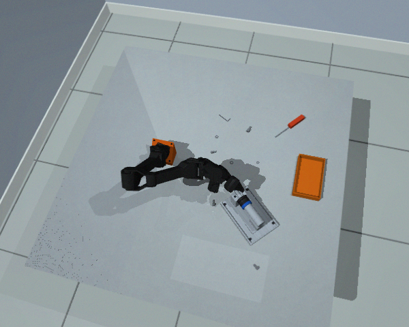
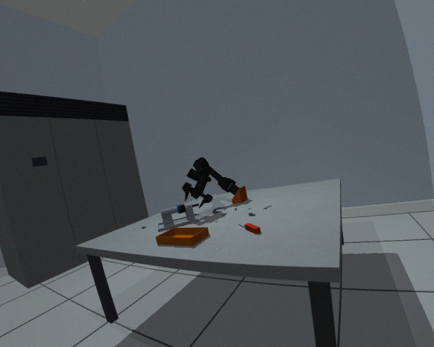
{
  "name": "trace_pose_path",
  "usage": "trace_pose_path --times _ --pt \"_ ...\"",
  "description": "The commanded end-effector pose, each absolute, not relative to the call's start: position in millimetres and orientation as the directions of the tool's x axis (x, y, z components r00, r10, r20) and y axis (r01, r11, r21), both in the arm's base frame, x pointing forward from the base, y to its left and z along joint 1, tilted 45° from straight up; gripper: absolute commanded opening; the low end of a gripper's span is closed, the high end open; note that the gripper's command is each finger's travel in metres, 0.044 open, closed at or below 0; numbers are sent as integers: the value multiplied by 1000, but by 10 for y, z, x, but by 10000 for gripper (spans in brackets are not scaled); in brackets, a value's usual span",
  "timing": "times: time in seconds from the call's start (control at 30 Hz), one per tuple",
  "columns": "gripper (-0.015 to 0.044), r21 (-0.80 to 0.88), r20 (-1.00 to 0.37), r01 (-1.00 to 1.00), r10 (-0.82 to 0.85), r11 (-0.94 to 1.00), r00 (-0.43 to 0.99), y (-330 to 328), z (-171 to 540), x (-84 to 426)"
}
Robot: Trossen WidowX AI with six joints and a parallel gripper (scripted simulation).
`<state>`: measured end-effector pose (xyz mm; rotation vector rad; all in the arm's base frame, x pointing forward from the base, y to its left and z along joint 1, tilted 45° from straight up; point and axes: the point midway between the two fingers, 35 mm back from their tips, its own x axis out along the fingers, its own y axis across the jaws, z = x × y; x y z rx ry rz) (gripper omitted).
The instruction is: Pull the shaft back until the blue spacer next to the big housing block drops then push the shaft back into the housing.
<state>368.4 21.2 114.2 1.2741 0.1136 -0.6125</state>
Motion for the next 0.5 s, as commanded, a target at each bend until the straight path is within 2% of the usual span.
trace_pose_path --times 0.0,0.07,0.2,0.27,0.47 --pt "440 41 -309 669 -627 742 715 351 950 3438" --pt "440 -168 -254 660 -679 732 689 371 951 3365" --pt "440 -465 -179 596 -728 655 662 406 970 3278" --pt "440 -515 -163 580 -736 631 657 415 975 3261" --pt "440 -515 -163 580 -736 631 657 415 975 3261"
